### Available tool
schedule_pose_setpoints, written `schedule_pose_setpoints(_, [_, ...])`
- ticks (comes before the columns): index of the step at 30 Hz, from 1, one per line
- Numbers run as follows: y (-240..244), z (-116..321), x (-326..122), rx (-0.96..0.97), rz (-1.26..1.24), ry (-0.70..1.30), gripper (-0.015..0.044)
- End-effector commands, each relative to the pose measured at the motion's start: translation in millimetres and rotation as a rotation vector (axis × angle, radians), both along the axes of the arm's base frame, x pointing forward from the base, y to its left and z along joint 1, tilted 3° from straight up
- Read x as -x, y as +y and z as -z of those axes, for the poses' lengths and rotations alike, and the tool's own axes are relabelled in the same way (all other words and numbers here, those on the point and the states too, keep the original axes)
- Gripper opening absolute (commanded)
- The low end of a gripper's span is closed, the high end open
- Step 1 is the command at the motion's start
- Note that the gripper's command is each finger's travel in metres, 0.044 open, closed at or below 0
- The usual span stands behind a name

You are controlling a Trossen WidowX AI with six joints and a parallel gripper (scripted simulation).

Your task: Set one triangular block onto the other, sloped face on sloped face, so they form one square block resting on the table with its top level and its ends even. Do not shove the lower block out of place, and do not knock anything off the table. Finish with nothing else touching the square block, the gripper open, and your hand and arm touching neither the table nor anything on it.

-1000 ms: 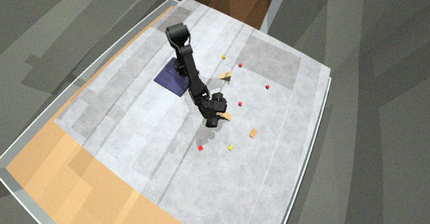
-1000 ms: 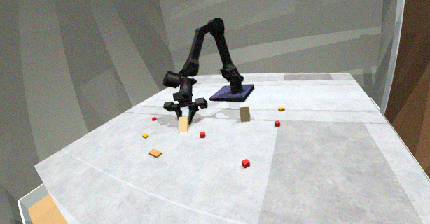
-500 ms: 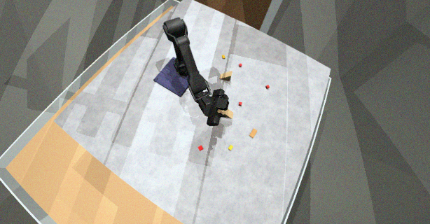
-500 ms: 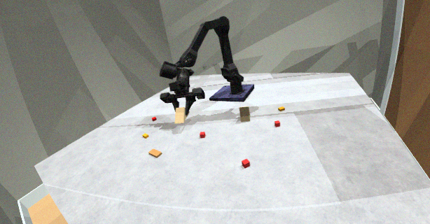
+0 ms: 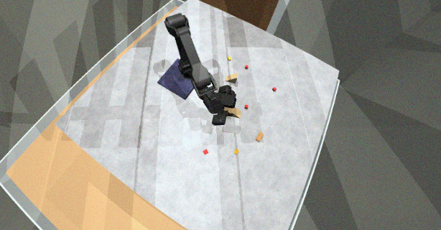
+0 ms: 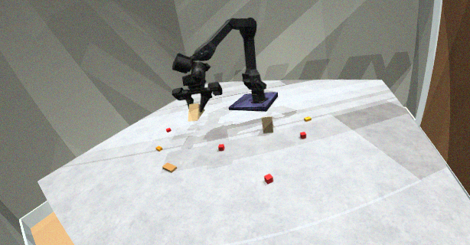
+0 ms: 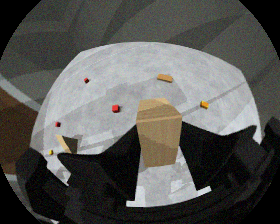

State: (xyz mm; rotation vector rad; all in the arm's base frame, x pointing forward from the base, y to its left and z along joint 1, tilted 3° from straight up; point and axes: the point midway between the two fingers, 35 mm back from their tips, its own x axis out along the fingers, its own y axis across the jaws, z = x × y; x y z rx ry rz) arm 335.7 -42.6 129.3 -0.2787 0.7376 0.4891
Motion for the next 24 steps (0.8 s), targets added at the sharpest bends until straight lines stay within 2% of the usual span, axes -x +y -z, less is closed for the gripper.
schedule_pose_setpoints(1, [-0.1, 0.3, -0.9, -0.024, 0.033, 0.023, 0.0000])
schedule_pose_setpoints(24, [2.9, 1.9, -10.4, -0.396, 0.627, 0.400, 0.0000])
